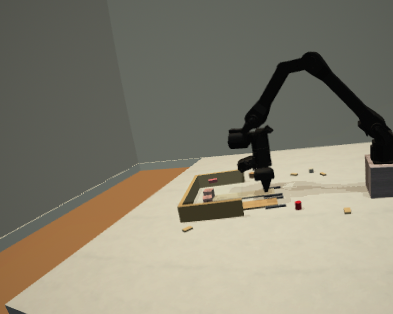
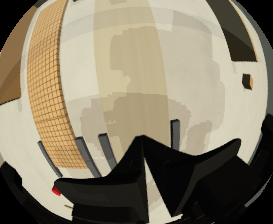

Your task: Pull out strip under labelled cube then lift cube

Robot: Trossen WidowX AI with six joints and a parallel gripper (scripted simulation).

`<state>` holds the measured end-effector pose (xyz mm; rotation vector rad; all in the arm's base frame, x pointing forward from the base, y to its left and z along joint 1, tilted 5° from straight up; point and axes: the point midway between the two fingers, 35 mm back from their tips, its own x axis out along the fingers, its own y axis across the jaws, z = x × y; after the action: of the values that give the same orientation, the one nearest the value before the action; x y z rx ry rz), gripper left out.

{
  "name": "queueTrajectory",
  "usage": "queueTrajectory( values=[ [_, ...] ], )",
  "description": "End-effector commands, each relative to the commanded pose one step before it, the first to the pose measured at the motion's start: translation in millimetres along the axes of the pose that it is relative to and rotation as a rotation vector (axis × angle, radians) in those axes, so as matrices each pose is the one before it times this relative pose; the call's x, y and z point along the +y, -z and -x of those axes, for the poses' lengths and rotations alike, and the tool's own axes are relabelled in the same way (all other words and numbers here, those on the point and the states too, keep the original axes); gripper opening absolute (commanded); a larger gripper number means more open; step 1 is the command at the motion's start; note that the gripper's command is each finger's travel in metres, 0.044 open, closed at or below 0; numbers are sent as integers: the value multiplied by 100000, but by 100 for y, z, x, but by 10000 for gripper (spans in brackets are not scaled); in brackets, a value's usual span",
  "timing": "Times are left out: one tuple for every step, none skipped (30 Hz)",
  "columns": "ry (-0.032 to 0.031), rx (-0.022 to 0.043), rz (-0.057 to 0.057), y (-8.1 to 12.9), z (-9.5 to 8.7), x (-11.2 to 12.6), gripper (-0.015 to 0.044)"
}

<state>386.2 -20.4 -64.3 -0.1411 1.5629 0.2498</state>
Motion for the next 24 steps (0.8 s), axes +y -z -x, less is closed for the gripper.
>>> queueTrajectory(
  values=[
    [322,-118,-119,-56,-146,-40,0],
    [0,0,0,-3,-8,-1,0],
    [0,0,0,-3,-12,-1,0],
    [0,2,0,26,0,-1,0],
    [0,6,0,77,-1,-2,0],
    [0,8,-1,102,-2,-2,0],
    [0,12,-1,152,-3,-3,0],
    [0,13,-1,161,-3,-3,0],
    [0,13,-1,164,-4,-2,0],
    [0,13,-1,164,-4,-1,0],
    [0,13,-1,165,-4,-1,0],
    [0,13,-1,158,-7,-1,0],
    [0,13,-1,159,-7,0,0],
    [0,12,-1,155,-7,-2,0],
    [0,13,-1,156,-7,-1,0],
    [0,12,-1,155,-7,-2,0],
    [0,13,-1,156,-7,-2,0],
    [0,12,-1,154,-7,-3,0],
    [0,12,-1,155,-8,-2,0],
    [0,12,-1,152,-8,-3,0],
    [0,12,-1,154,-8,-3,0],
    [0,12,-1,151,-8,-4,0],
    [0,12,-1,153,-8,-3,0],
    [0,12,-1,150,-8,-4,0]
  ],
)
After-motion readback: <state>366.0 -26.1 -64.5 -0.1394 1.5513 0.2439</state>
